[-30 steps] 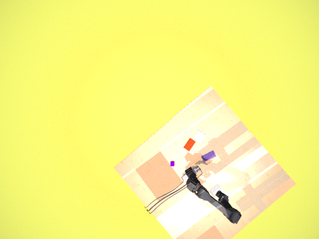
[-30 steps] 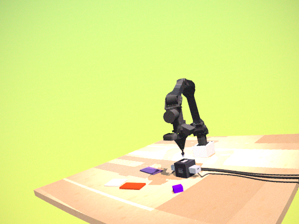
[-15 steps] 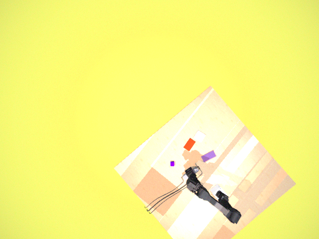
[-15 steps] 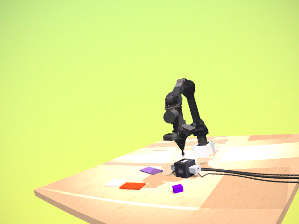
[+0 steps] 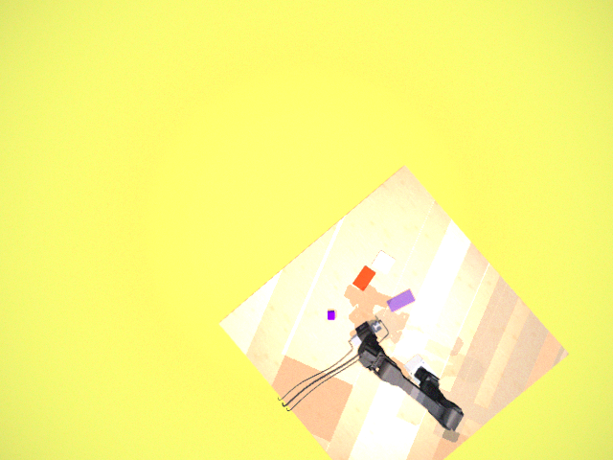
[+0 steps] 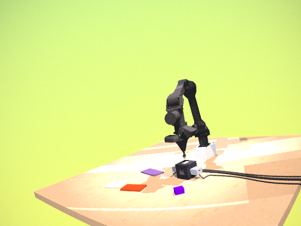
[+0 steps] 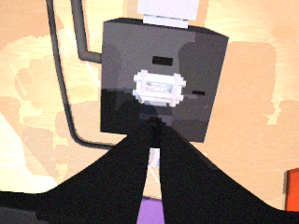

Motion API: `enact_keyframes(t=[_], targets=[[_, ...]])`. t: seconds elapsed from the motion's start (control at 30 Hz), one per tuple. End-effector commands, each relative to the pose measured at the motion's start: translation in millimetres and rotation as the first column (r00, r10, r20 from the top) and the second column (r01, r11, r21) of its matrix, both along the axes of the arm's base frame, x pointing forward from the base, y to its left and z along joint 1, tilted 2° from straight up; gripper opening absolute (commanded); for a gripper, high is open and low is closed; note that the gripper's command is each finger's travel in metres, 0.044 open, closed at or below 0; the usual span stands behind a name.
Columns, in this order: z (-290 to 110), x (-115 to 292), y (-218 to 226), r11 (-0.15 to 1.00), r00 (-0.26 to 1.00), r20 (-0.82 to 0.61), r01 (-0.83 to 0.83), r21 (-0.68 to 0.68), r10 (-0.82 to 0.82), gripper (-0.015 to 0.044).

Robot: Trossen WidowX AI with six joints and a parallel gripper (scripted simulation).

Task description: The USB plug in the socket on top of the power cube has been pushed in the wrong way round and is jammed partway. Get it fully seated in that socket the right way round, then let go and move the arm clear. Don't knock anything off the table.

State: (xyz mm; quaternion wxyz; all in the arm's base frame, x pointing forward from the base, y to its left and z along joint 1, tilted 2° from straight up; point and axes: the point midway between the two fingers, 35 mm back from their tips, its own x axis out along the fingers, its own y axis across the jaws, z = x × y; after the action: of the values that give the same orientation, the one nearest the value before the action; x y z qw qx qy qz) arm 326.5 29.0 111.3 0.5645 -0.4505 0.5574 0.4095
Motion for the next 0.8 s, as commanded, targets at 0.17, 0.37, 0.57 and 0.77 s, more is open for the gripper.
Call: enact_keyframes(t=[0.17, 0.37, 0.57, 0.77], targets=[[-1.2, 0.9, 0.4, 1.000, 1.000, 0.003, 0.007, 0.001, -0.007, 0.0000], [-1.9, 1.0, 0.5, 1.000, 1.000, 0.003, 0.008, 0.001, -0.008, 0.0000], [-2.6, 1.2, 0.7, 1.000, 1.000, 0.003, 0.010, 0.001, -0.010, 0.0000], [-3.3, 1.4, 0.9, 1.000, 1.000, 0.003, 0.011, 0.001, -0.011, 0.0000]])
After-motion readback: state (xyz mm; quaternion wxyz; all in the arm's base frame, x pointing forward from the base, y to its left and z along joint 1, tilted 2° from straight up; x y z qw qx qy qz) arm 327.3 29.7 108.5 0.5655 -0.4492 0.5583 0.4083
